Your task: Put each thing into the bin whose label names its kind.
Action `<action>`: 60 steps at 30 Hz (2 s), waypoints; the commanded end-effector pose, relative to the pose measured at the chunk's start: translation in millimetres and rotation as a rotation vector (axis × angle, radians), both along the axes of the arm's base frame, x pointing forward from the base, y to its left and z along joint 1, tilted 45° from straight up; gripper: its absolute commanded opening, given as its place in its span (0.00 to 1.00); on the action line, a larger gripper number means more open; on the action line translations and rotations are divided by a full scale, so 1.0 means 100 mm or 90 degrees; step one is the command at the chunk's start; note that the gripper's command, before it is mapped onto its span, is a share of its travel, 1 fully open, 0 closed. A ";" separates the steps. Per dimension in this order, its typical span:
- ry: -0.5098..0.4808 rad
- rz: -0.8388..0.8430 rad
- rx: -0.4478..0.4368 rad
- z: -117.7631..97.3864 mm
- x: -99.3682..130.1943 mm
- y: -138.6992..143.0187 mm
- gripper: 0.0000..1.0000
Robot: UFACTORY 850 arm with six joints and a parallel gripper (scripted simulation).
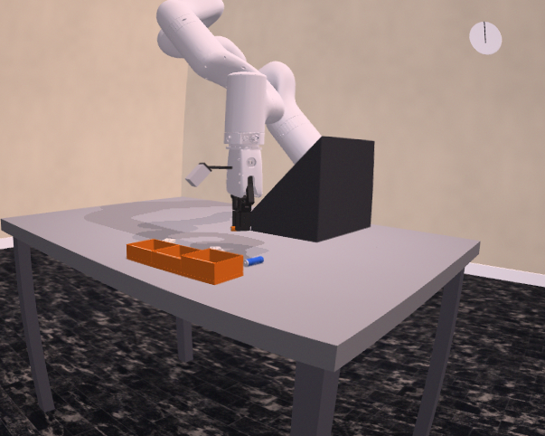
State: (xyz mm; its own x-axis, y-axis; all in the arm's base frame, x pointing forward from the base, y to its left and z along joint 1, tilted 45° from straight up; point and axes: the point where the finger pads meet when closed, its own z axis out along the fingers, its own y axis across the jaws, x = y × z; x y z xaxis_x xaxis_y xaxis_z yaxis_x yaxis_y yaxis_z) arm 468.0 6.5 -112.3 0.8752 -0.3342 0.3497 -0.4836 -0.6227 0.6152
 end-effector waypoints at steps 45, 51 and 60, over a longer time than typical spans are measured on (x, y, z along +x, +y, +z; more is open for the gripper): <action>-0.450 -0.448 0.009 0.23 1.42 -0.20 0.00; -0.450 -0.448 0.009 0.23 1.42 -0.20 0.00; -0.450 -0.448 0.009 0.16 1.42 -0.27 0.00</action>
